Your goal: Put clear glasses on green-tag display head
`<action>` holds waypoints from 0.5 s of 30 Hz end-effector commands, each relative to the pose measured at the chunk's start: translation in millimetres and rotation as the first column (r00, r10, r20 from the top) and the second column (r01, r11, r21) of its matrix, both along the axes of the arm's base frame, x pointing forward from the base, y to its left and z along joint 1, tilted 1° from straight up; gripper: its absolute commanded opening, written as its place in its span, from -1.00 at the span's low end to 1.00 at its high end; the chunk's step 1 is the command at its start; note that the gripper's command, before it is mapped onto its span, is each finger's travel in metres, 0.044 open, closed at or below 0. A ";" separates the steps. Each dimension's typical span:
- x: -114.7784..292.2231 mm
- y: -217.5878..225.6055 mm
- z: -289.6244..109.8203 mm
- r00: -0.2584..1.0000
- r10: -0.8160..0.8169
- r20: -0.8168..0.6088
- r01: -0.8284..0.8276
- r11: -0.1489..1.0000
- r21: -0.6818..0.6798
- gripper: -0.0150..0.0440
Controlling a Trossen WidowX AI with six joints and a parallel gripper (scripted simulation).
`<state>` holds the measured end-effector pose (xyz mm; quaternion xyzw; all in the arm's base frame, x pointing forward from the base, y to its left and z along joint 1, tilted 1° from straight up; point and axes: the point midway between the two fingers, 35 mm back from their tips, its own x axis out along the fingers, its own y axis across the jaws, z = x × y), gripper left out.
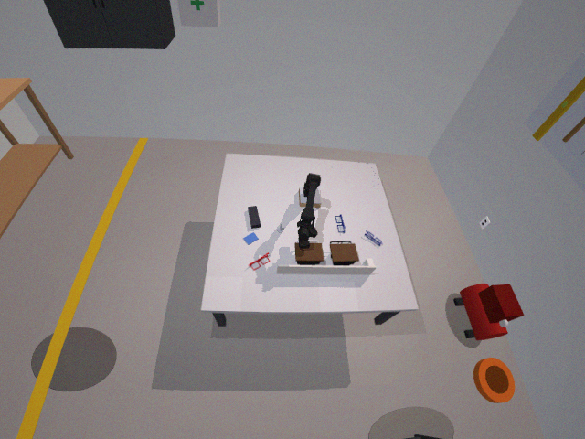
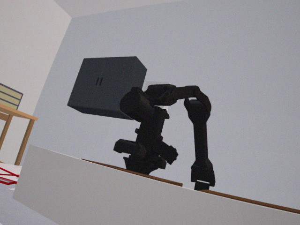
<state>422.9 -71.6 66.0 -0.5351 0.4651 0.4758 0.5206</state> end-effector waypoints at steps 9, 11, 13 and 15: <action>0.1 -0.8 16.4 0.999 -0.003 -0.033 0.003 1.000 -0.004 -0.13; -0.7 -1.1 26.9 0.999 -0.005 -0.054 0.005 1.000 -0.007 -0.13; -1.2 -1.2 31.5 0.998 -0.006 -0.063 0.005 1.000 -0.008 -0.13; -1.2 -1.2 31.5 0.998 -0.006 -0.063 0.005 1.000 -0.008 -0.13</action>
